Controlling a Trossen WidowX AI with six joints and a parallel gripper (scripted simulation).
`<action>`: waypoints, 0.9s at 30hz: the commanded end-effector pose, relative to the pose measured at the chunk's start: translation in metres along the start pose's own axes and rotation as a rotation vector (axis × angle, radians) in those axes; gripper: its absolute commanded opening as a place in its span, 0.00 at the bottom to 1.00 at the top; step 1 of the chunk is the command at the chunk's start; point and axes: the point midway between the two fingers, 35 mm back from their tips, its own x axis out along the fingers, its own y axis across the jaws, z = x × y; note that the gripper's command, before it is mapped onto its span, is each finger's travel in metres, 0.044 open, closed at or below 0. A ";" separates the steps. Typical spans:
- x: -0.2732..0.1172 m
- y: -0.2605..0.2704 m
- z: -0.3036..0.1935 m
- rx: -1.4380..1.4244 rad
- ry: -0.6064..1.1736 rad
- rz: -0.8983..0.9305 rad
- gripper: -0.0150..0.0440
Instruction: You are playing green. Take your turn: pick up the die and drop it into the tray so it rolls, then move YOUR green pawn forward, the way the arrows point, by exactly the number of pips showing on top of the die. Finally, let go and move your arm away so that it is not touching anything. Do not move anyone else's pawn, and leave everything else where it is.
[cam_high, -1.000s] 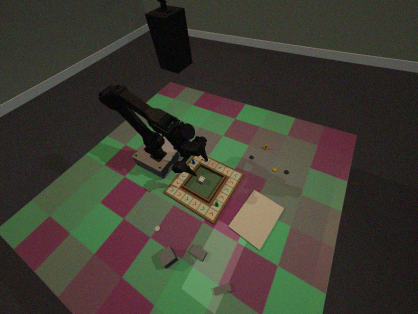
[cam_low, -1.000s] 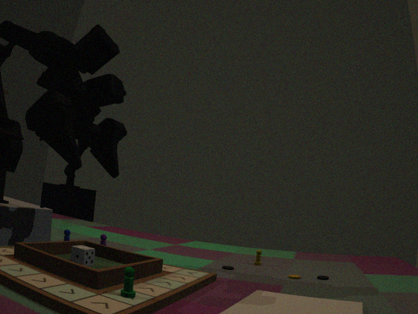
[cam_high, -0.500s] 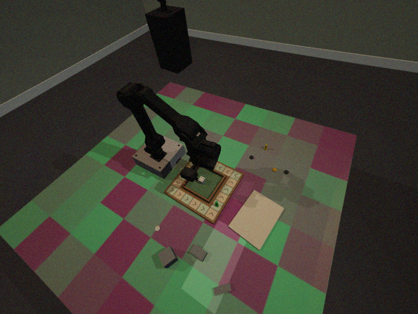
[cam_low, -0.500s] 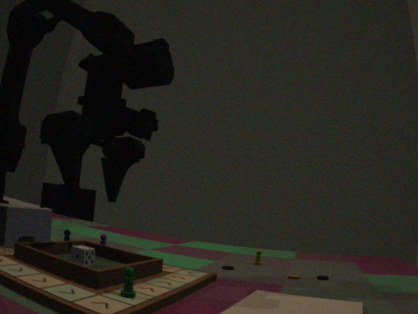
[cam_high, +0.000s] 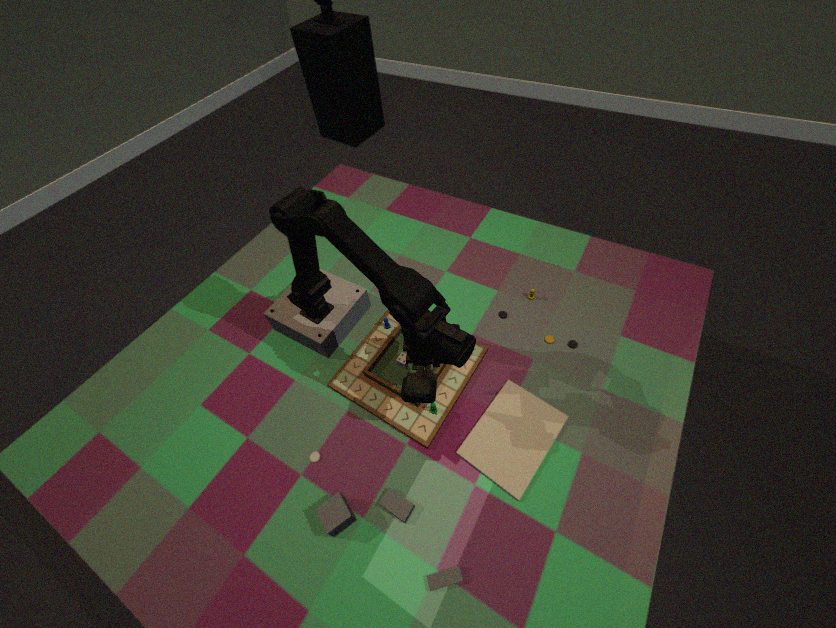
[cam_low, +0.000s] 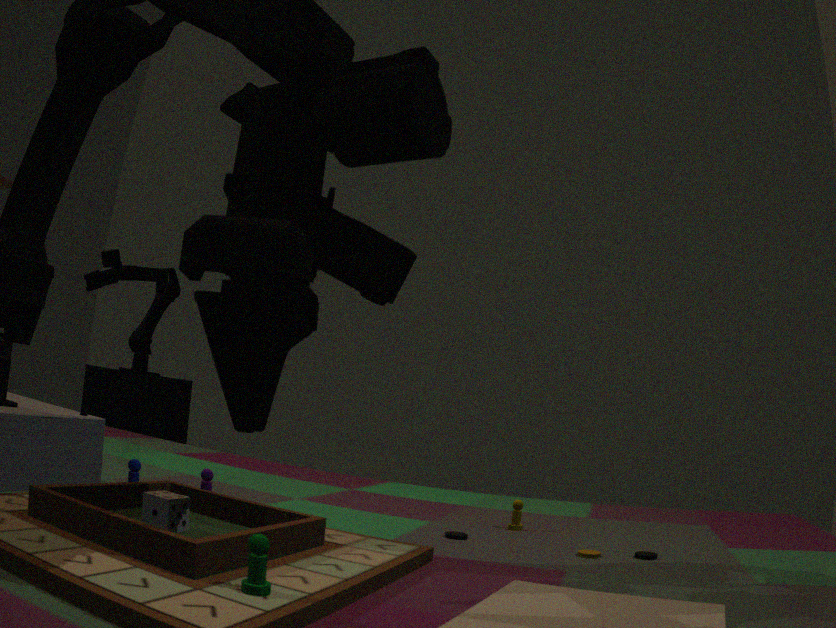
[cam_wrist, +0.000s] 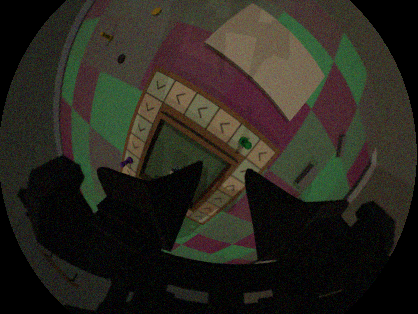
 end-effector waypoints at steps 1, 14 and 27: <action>0.022 -0.036 0.016 -0.203 0.027 0.029 0.59; 0.027 -0.039 0.014 -0.203 0.027 0.029 0.59; 0.046 -0.039 0.014 -0.203 0.027 0.029 0.59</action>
